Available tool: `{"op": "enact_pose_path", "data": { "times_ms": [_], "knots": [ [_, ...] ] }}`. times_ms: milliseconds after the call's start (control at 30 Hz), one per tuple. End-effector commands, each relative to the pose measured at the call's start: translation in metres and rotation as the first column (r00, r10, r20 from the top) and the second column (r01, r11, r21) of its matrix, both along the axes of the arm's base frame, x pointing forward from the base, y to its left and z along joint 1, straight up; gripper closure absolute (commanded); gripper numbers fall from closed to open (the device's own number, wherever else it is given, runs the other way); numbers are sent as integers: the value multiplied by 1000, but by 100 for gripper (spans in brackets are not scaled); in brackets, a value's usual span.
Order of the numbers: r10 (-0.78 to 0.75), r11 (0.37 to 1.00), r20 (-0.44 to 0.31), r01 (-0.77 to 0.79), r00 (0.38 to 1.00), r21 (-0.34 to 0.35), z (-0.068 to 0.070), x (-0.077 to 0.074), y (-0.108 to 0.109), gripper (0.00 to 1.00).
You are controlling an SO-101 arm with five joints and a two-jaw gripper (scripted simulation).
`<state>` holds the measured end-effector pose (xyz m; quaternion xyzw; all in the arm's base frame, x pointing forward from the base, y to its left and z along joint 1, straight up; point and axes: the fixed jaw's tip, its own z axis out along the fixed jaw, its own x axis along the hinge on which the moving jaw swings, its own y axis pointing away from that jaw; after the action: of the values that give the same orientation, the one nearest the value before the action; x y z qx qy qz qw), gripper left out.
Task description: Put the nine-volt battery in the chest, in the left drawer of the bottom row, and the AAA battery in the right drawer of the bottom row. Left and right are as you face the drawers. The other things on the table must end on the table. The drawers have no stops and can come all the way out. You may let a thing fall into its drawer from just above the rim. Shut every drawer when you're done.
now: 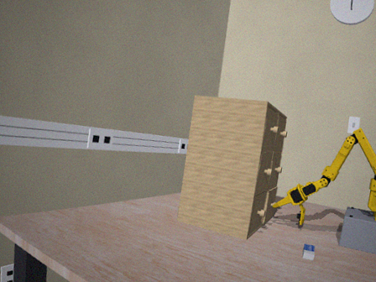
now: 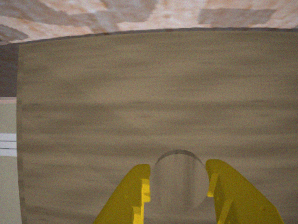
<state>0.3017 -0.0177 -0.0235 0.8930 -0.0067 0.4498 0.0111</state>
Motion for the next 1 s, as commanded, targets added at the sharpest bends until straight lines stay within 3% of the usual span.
{"op": "enact_pose_path", "data": {
  "times_ms": [0, 967],
  "knots": [
    [0, 1000, 9, 0, 1000, 11, 1, 5, 2, 100],
    [0, 1000, 6, 0, 1000, 2, 2, 5, 0, 100]
  ]
}}
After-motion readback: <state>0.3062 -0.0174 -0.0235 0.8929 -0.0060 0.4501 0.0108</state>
